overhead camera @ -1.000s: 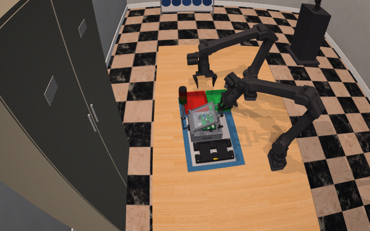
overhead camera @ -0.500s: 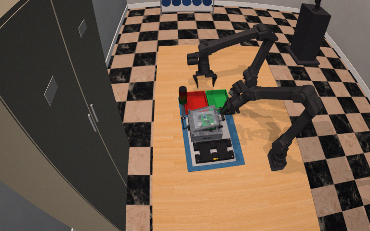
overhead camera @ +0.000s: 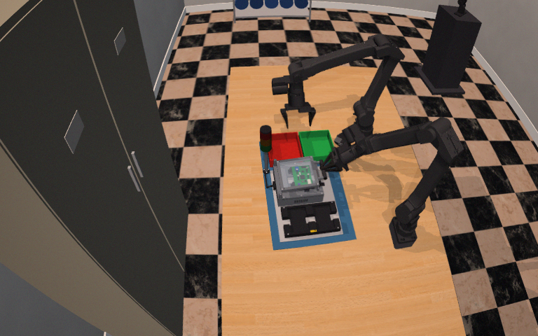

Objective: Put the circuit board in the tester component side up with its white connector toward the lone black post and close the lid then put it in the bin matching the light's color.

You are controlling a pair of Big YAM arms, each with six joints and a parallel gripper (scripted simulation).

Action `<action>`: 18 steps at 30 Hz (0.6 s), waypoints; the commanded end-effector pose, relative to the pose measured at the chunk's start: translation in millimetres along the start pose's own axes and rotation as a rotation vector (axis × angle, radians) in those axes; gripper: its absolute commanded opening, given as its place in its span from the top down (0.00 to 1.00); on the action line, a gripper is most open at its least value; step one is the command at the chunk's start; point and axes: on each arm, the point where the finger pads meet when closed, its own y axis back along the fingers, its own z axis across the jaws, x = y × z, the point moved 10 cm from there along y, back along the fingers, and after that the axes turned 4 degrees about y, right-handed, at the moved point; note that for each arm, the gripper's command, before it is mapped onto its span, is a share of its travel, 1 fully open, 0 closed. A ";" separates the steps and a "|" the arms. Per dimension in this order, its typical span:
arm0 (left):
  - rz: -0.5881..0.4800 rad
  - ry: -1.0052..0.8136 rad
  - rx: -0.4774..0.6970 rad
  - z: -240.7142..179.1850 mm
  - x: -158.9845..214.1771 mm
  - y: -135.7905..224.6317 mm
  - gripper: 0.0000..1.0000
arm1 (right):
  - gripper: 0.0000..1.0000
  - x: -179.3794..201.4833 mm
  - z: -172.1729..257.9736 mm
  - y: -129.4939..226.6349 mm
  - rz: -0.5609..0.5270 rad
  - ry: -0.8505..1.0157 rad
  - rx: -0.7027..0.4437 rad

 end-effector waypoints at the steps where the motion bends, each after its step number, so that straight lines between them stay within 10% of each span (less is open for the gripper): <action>1: -0.012 0.011 -0.019 7.2 -3.0 -1.5 0.91 | 0.00 5.2 10.4 16.2 -0.003 0.000 -0.040; 18: 0.035 -0.033 0.027 -15.1 15.1 -12.2 0.91 | 0.00 5.2 10.4 16.2 -0.003 0.000 -0.040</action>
